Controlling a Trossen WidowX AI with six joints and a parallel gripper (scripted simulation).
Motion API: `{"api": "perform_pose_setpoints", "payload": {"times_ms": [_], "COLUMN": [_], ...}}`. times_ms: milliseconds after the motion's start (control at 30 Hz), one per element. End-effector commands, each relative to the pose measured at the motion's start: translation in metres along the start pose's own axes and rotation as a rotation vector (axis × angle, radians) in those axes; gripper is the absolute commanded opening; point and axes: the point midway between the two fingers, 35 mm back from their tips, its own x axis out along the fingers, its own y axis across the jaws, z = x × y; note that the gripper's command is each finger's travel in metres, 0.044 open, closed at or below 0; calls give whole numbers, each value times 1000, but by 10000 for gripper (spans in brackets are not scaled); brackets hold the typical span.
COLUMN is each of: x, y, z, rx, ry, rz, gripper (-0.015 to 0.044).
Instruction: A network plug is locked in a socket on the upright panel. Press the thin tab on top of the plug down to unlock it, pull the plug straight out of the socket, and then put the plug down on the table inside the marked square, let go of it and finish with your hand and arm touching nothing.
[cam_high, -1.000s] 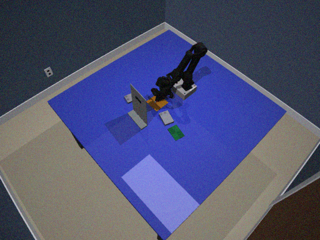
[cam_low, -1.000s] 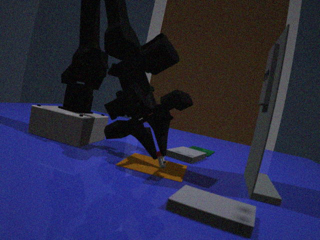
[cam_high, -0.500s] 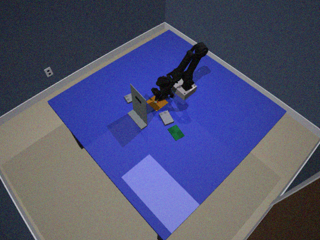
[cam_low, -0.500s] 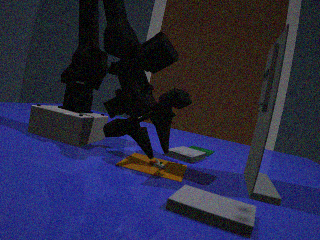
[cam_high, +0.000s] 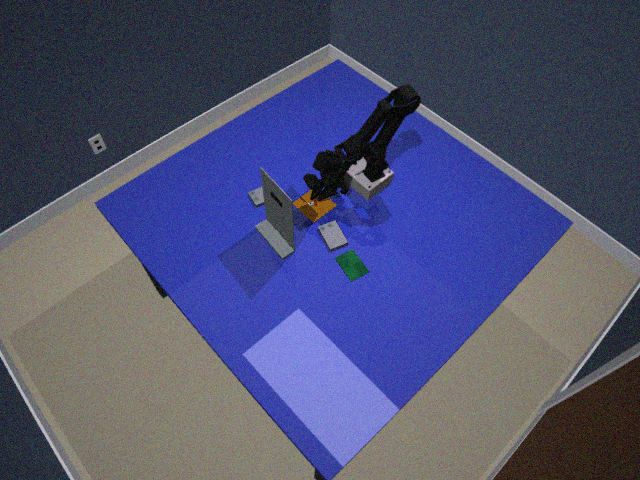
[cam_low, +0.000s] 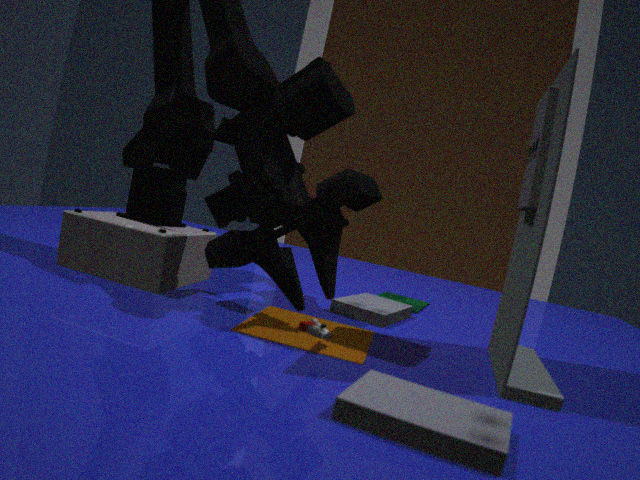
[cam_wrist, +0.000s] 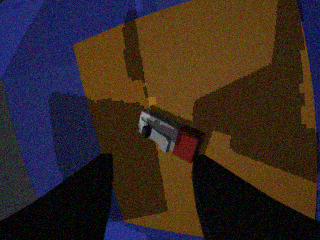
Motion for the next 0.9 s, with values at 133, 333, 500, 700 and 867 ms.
{"api": "perform_pose_setpoints", "payload": {"times_ms": [133,333,500,700,867], "x": [-5,-9,-11,-15,-18], "y": [1,1,1,1,4], "z": [0,0,0,0,0], "rx": [-1,-1,-1,0,0], "ry": [1,0,0,0,0], "rz": [3,3,3,2,3], "gripper": [156,156,156,156,156]}}
